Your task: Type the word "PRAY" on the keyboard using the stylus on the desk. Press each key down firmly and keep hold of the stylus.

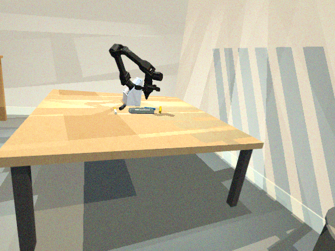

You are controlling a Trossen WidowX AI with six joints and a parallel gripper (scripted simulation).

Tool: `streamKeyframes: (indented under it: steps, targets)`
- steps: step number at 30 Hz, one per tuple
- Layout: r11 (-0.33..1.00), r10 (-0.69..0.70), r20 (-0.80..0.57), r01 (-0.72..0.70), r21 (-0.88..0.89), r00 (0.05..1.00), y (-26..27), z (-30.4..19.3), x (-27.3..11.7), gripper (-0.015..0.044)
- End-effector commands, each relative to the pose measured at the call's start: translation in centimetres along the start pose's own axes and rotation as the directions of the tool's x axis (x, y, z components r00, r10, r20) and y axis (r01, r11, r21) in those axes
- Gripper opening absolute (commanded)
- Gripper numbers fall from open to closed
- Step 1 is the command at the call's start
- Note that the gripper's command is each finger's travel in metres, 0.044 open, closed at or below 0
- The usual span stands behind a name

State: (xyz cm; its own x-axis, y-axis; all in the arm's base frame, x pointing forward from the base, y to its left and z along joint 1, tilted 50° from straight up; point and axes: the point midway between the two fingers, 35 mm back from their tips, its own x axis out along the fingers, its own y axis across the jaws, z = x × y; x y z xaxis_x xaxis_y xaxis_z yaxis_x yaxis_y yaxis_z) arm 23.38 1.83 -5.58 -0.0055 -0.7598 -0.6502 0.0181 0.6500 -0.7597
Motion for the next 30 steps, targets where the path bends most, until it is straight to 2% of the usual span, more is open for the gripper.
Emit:
streamKeyframes:
  steps: [1,6,10,14,24,27,30]
  targets:
    - [1.000,0.001,-0.006,-0.001,0.007,1.000,-0.1,-0.1,-0.5,0.0000]
    - [1.000,-0.001,-0.003,0.001,0.001,1.000,-0.1,-0.1,-0.1,0.0000]
    - [1.000,0.000,-0.002,0.000,0.003,1.000,-0.1,-0.1,-0.1,0.0105]
    - [1.000,0.000,-0.002,0.000,0.003,1.000,-0.1,-0.1,-0.1,0.0000]
    - [1.000,0.000,-0.002,0.000,0.003,1.000,-0.1,-0.1,-0.1,0.0000]
    - [1.000,-0.001,-0.004,0.001,-0.003,1.000,0.0,-0.1,0.0,0.0079]
    - [0.996,-0.018,-0.028,0.015,-0.088,0.999,1.0,-0.7,0.3,0.0150]
